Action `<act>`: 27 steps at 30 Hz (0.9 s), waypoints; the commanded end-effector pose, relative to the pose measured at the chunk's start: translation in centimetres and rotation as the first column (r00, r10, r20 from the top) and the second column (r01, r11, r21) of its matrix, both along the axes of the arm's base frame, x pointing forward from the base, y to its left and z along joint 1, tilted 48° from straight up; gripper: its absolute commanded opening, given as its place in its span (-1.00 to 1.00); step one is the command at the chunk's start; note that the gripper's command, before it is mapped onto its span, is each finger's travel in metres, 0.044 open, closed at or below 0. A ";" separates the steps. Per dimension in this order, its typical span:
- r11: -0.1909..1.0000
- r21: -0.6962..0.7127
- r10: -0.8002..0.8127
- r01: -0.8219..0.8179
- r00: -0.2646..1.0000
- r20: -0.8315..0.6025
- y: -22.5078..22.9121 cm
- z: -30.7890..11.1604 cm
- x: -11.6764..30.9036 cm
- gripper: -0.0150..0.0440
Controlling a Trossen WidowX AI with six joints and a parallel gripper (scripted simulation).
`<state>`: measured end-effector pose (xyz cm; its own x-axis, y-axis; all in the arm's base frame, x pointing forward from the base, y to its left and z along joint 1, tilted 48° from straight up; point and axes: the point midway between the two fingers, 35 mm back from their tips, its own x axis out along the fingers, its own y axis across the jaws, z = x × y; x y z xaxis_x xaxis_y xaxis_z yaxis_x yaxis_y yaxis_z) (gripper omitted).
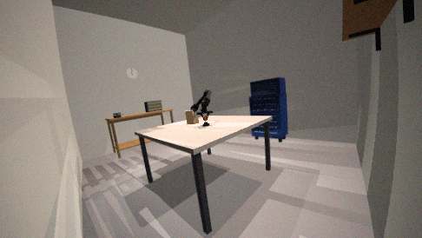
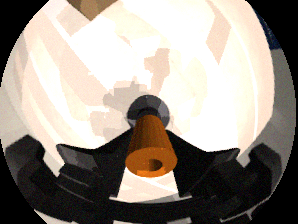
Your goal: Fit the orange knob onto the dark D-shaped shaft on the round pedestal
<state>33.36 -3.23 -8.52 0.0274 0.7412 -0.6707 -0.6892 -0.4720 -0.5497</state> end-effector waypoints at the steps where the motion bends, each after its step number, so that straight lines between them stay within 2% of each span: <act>1: 1.000 -0.001 0.001 -0.001 1.000 0.005 -0.3 0.2 0.2 -0.49; 6: 0.999 0.000 -0.051 0.051 0.997 -0.052 -0.3 0.3 0.3 -0.49; 10: 0.984 -0.011 -0.178 0.179 0.965 -0.193 -0.3 0.2 0.4 -0.49; 14: 0.937 -0.055 -0.339 0.344 0.863 -0.376 -0.2 0.1 0.5 -0.49; 20: 0.813 -0.183 -0.536 0.553 0.588 -0.605 -0.2 0.0 0.4 -0.49; 27: 0.611 -0.399 -0.648 0.683 0.142 -0.748 -0.1 0.0 0.3 -0.49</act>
